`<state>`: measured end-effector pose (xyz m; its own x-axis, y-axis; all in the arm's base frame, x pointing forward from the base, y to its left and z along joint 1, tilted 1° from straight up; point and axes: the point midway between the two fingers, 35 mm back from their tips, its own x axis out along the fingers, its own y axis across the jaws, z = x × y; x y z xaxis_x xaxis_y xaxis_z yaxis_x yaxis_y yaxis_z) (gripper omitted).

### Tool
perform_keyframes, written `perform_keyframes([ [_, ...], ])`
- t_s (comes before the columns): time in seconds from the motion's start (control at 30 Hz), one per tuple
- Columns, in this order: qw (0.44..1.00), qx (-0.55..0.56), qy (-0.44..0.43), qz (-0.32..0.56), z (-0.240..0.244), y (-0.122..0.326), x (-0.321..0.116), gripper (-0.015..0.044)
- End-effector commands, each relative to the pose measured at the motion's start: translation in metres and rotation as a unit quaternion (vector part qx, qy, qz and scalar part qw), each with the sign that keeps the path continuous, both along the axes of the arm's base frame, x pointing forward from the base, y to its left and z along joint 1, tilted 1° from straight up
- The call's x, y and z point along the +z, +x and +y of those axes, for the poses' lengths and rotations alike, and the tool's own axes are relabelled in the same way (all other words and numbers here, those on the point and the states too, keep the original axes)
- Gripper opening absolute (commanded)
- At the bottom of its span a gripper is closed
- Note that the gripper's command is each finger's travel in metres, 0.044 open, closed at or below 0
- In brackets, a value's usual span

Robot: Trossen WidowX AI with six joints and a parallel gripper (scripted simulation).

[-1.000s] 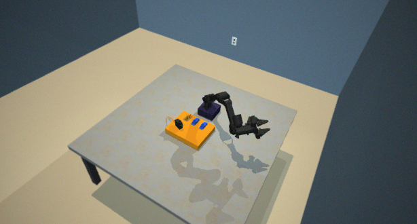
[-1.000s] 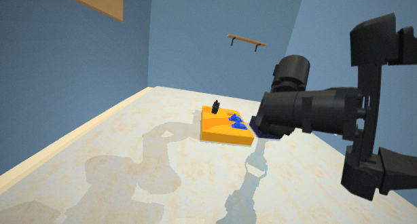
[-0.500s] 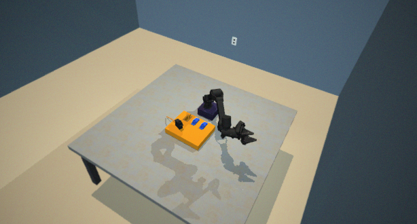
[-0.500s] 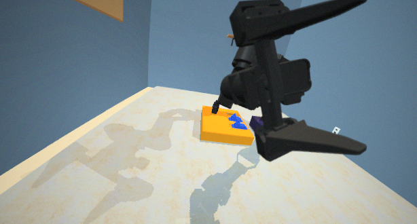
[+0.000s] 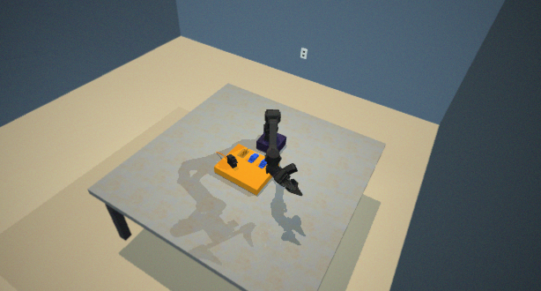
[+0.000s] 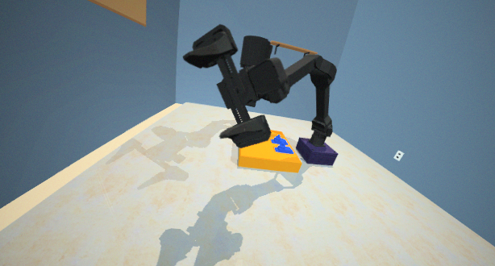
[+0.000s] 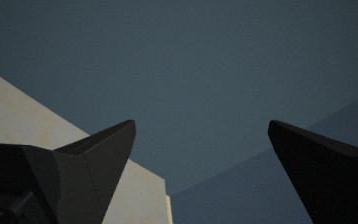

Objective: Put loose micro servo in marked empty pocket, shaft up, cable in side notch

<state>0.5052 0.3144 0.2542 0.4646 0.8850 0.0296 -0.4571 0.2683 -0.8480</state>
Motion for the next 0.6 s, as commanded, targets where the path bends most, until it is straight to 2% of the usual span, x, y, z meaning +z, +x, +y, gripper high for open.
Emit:
perform_keyframes([
  [0.0, 0.997, -0.055, -0.032, 0.038, -0.039, 0.017, -0.015, 0.044],
  [0.3, 0.975, -0.161, -0.094, 0.123, -0.121, 0.033, -0.044, 0.044],
  [0.57, 0.935, -0.245, -0.155, 0.205, -0.198, 0.027, -0.072, 0.044],
])
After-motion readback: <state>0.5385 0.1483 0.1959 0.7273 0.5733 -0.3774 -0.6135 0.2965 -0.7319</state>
